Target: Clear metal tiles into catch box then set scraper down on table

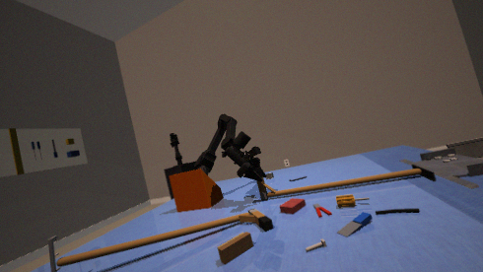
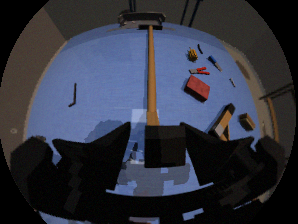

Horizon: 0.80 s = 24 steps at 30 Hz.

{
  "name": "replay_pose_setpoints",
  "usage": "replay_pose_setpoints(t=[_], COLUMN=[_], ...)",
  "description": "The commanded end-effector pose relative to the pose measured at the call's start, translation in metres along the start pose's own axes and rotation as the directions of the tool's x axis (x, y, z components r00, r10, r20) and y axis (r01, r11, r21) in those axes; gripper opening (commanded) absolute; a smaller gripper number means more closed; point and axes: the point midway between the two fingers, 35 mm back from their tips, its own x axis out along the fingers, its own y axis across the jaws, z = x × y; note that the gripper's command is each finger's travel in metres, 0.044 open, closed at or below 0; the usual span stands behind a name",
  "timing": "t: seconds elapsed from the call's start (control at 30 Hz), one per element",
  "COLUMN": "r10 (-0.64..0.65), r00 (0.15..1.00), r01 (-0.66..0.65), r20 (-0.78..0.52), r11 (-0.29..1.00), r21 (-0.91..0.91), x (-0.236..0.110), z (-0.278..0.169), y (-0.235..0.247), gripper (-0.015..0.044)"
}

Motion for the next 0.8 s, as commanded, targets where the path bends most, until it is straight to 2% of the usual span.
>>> replay_pose_setpoints(t=[0.0,0.17,0.4,0.47,0.77], r10=[0.001,0.001,0.001,0.001,0.0], r00=[1.0,1.0,1.0,1.0,1.0], r01=[-0.001,-0.001,-0.001,-0.001,0.0], r20=[-0.001,-0.001,-0.001,-0.001,-0.001], r11=[1.0,1.0,1.0,1.0,1.0], r21=[-0.002,-0.002,-0.002,-0.002,-0.001], x=[-0.0003,-0.0003,-0.0003,-0.0003,-0.0015], z=[-0.0002,-0.0002,-0.0002,-0.0001,0.0012], y=[0.0,0.0,0.0,0.0,0.0024], gripper=[0.023,0.0099,0.0052,0.0,0.0])
